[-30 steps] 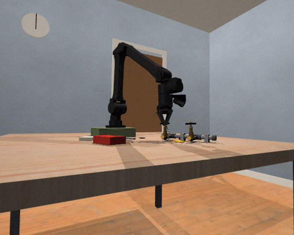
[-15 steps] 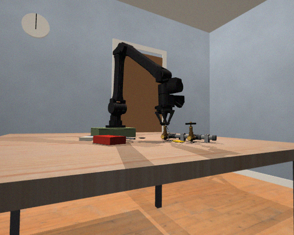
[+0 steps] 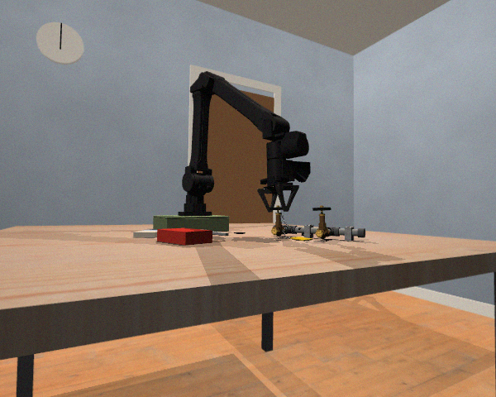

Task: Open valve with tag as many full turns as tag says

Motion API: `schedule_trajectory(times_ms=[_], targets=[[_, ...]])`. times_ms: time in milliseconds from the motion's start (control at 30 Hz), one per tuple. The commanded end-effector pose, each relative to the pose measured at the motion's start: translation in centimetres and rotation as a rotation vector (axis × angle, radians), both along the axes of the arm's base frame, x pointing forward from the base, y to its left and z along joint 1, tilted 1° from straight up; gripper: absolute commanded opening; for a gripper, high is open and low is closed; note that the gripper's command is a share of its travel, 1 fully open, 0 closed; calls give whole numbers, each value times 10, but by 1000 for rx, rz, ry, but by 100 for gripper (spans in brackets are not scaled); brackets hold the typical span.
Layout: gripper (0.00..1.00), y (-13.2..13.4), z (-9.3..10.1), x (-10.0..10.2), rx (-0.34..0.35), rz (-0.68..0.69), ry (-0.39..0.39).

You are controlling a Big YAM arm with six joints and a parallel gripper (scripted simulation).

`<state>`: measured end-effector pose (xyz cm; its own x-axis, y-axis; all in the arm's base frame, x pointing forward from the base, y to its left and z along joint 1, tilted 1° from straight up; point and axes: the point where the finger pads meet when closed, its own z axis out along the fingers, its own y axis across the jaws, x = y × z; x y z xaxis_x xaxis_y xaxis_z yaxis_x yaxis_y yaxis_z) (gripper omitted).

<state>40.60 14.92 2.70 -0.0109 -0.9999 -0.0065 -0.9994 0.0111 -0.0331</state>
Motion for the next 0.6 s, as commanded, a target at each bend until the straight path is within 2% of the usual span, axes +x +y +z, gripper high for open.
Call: schedule_trajectory(times_ms=[0, 333, 567], targets=[[100, 3, 14, 13, 15, 7, -35], [100, 3, 14, 13, 15, 4, -35], [100, 3, 14, 13, 18, -49, -34]])
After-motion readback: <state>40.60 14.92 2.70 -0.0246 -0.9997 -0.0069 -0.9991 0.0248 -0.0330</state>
